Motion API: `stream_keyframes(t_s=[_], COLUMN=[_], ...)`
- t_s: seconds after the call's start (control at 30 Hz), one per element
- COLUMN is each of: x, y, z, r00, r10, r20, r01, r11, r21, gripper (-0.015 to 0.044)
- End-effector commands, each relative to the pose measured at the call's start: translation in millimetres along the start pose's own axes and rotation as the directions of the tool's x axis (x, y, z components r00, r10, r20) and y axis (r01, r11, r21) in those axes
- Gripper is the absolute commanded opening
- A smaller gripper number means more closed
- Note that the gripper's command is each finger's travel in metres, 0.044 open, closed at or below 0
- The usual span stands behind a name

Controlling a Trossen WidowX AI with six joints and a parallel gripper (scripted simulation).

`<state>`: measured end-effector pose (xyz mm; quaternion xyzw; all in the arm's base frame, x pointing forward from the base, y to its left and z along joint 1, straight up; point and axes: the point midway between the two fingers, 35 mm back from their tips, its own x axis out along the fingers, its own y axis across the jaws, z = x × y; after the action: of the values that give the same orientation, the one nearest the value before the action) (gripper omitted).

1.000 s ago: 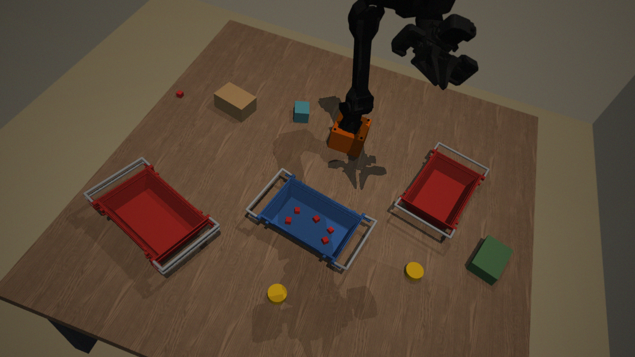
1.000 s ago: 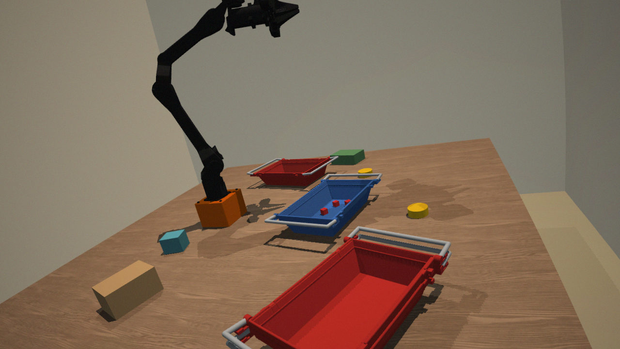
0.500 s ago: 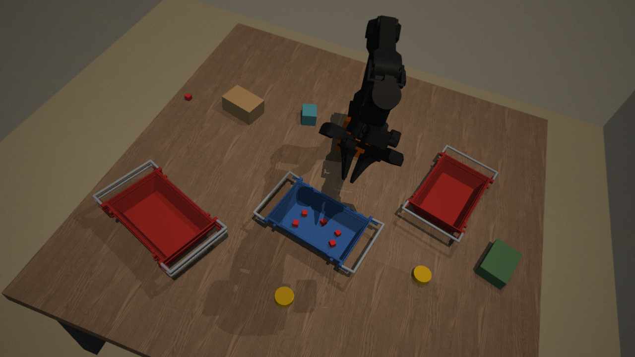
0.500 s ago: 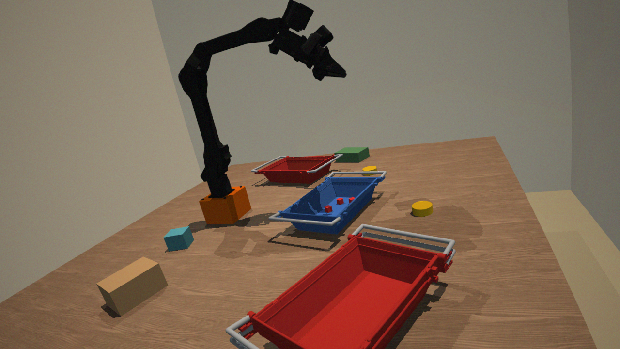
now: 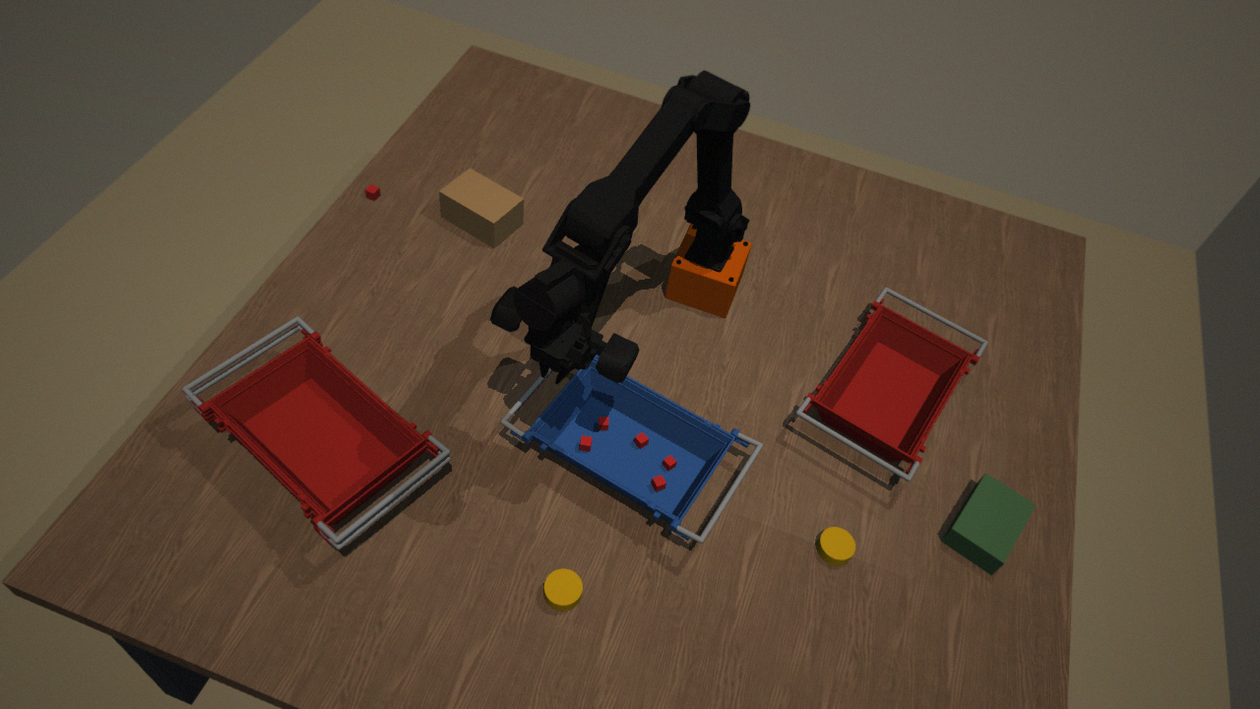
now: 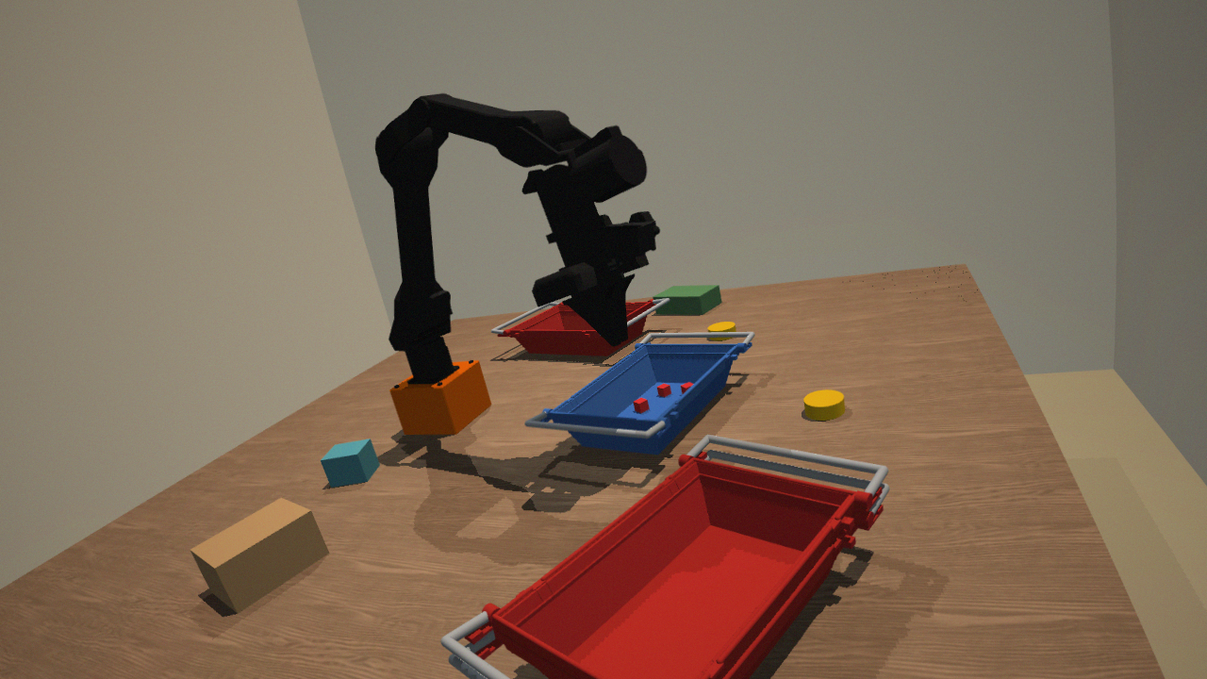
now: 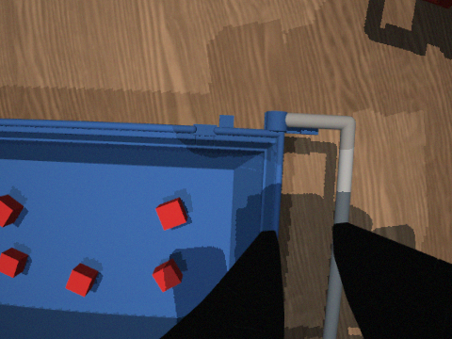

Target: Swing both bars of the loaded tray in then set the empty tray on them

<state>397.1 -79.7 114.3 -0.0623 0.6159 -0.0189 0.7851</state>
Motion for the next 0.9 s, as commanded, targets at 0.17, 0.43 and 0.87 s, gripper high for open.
stream_keyframes(t_s=[0.17, 0.43, 0.87], x=[48, 71, 103], y=[-37, -35, -29], z=[-58, -62, -70], r00=[0.972, 0.972, 0.972], r10=[0.104, 0.104, 0.104], r20=[-0.211, -0.211, -0.211], r01=[-0.066, -0.066, -0.066], r11=[0.982, 0.982, 0.982], r21=[0.180, 0.179, 0.180], gripper=[0.0081, 0.0081, 0.0081])
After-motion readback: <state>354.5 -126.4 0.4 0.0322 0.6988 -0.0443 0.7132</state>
